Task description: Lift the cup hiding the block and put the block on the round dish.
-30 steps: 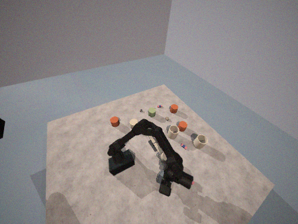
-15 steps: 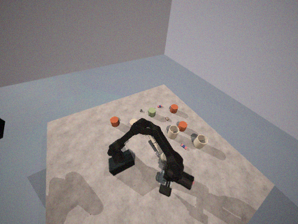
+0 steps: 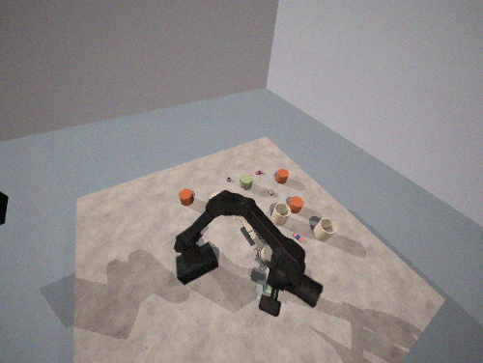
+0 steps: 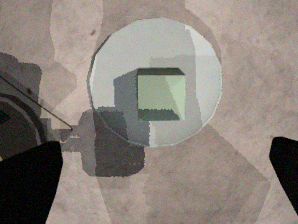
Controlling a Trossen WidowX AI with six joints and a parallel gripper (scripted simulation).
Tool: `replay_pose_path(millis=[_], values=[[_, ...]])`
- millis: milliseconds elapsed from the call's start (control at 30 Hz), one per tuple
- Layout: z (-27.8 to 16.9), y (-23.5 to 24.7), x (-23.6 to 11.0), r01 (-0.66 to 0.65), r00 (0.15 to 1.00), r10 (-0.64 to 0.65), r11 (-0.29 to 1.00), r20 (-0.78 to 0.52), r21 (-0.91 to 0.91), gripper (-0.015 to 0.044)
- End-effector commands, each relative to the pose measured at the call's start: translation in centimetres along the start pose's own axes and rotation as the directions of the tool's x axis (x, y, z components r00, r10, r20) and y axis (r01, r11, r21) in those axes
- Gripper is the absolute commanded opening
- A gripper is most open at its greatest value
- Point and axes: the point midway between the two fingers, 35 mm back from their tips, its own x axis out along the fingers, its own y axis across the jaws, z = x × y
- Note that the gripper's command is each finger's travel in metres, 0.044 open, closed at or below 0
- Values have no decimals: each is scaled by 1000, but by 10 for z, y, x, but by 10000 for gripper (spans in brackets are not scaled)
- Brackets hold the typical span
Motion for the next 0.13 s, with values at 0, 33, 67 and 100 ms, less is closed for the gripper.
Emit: replay_pose_path(millis=[0, 33, 67, 100], values=[[1, 0, -19, 4, 1000, -4, 1000, 18, -6, 440], [1, 0, -19, 4, 1000, -4, 1000, 18, -6, 440], [1, 0, -19, 4, 1000, -4, 1000, 18, -6, 440], [1, 0, -19, 4, 1000, -4, 1000, 18, -6, 440]])
